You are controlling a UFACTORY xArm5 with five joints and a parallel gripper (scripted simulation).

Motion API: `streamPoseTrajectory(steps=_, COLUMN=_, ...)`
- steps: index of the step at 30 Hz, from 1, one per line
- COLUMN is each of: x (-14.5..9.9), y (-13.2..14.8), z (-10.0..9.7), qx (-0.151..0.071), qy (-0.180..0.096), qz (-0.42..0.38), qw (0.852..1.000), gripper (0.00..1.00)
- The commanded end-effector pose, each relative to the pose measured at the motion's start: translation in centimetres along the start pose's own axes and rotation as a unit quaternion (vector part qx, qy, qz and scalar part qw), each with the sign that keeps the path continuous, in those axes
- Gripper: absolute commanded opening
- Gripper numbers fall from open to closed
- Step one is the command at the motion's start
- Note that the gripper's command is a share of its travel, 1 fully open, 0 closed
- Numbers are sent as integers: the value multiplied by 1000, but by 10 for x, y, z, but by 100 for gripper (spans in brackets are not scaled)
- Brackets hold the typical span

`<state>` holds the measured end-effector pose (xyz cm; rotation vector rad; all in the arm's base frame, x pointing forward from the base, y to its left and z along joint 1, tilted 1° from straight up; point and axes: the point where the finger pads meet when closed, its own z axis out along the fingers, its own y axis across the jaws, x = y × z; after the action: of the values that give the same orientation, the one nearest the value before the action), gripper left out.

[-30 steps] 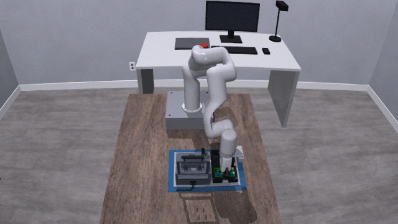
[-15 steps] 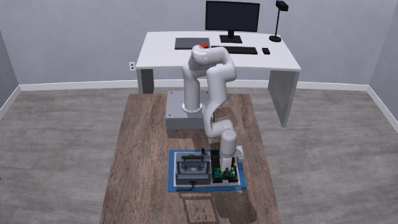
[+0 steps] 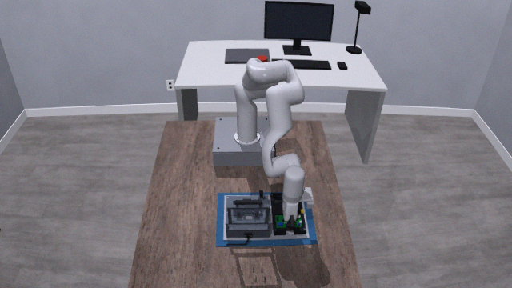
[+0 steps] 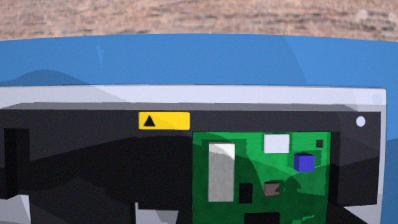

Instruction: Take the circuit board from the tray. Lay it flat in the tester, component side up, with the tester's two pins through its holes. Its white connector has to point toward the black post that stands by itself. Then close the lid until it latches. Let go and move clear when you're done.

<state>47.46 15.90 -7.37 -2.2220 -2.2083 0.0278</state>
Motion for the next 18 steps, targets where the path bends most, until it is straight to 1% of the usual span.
streamPoseTrajectory(steps=1, x=1, y=2, z=-3, qx=-2, qy=1, qz=0, qw=1000, gripper=79)
streamPoseTrajectory(steps=18, x=1, y=2, z=-15, qx=-2, qy=1, qz=0, qw=1000, gripper=79)
